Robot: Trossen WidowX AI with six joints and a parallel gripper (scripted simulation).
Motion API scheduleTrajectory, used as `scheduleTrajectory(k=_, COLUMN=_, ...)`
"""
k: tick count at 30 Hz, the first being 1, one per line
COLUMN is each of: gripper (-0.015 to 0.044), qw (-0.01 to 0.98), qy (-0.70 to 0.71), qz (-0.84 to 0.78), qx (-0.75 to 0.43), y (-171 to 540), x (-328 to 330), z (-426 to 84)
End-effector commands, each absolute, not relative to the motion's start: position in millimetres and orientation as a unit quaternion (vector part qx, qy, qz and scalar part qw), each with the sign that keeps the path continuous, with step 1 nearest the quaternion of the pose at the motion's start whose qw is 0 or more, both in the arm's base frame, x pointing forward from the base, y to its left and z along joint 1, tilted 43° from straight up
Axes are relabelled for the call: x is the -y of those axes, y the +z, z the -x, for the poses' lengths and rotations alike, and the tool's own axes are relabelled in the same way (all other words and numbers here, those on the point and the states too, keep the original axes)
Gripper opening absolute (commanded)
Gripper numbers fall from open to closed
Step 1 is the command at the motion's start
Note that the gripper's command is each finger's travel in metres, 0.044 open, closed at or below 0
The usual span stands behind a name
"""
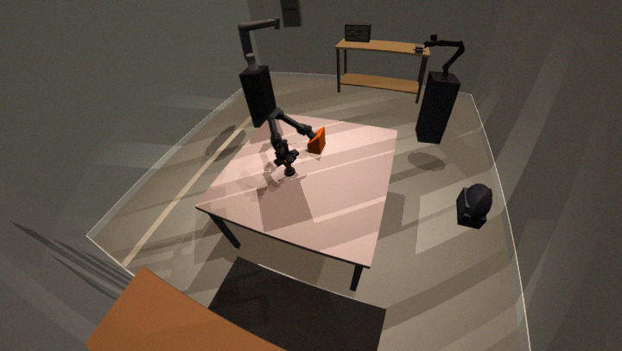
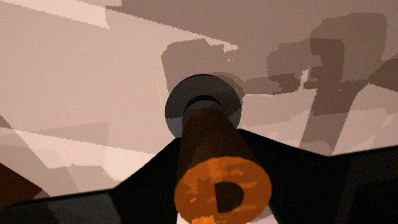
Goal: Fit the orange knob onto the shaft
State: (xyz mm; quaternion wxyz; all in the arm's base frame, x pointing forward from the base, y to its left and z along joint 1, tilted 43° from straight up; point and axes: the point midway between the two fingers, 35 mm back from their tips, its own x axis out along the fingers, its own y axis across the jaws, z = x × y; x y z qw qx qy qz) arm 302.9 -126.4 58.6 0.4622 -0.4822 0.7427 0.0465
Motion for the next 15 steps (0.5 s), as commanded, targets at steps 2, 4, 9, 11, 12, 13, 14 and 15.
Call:
scheduleTrajectory(k=2, gripper=0.0, qw=0.459, qy=0.051, qz=0.488, qx=-0.741, y=57.2, x=127.2, z=-303.3)
scheduleTrajectory(k=4, gripper=0.0, qw=0.459, qy=0.051, qz=0.488, qx=-0.741, y=57.2, x=128.1, z=-303.3)
scheduleTrajectory(k=9, gripper=0.0, qw=0.459, qy=0.051, qz=0.488, qx=-0.741, y=57.0, x=128.4, z=-303.1)
scheduleTrajectory(k=11, gripper=0.0, qw=0.459, qy=0.051, qz=0.488, qx=-0.741, y=57.0, x=128.4, z=-303.1)
scheduleTrajectory(k=12, gripper=0.0, qw=0.459, qy=0.051, qz=0.488, qx=-0.741, y=57.0, x=128.4, z=-303.1)
scheduleTrajectory(k=13, gripper=0.0, qw=0.459, qy=0.051, qz=0.488, qx=-0.741, y=57.0, x=128.4, z=-303.1)
scheduleTrajectory(k=14, gripper=0.0, qw=0.459, qy=0.051, qz=0.488, qx=-0.741, y=57.7, x=127.7, z=-303.2)
scheduleTrajectory(k=15, gripper=0.0, qw=0.459, qy=0.051, qz=0.488, qx=-0.741, y=58.8, x=126.7, z=-303.3)
